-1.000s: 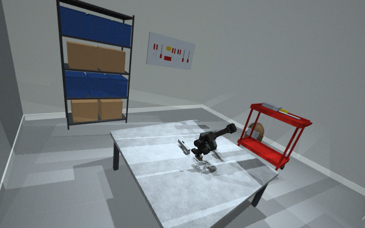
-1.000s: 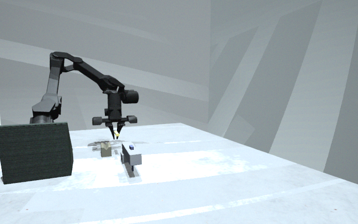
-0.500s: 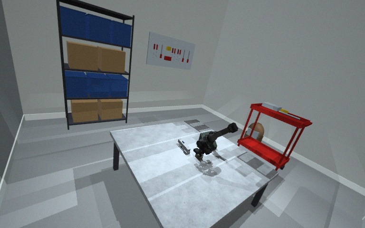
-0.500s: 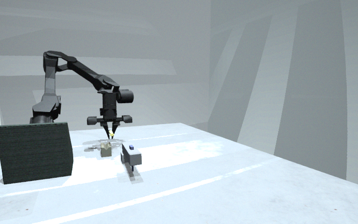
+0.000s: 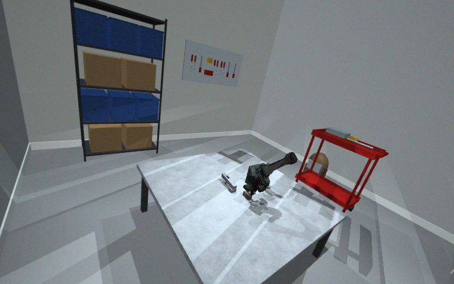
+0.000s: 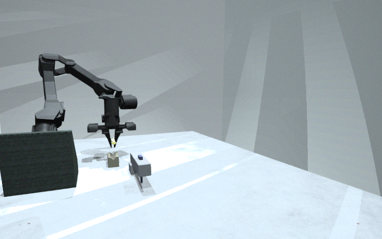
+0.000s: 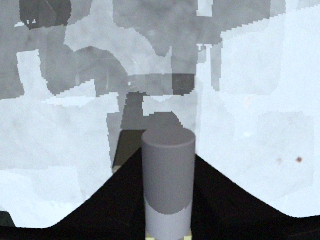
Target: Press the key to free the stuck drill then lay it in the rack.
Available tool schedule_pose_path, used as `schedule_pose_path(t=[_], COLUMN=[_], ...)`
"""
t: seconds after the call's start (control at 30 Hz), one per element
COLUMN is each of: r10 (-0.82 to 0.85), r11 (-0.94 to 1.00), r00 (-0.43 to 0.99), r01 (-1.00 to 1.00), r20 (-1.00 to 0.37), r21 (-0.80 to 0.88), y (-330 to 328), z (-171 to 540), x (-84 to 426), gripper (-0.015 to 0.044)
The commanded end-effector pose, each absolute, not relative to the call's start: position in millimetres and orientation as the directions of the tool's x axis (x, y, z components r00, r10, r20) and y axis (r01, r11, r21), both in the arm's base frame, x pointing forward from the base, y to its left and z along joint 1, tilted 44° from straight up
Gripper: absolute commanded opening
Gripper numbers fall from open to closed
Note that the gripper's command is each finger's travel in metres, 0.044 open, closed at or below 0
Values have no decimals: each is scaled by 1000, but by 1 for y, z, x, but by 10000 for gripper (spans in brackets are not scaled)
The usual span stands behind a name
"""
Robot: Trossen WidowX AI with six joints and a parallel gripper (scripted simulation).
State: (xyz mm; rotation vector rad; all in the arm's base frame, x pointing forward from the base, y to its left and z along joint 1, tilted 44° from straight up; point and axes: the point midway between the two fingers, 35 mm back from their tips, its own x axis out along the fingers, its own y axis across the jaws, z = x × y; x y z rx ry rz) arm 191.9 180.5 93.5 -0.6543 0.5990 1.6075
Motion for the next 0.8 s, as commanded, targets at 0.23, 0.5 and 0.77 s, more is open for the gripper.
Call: schedule_pose_path(t=[0.23,0.5,0.77], r10=[695,695,696], r11=[-123,-123,-123], r00=[-98,-98,-98], r01=[-992,-992,-992], r20=[-712,-712,-712], r21=[17,17,17], y=[190,196,199], z=[84,76,73], x=[187,186,185], gripper=[0,0,0])
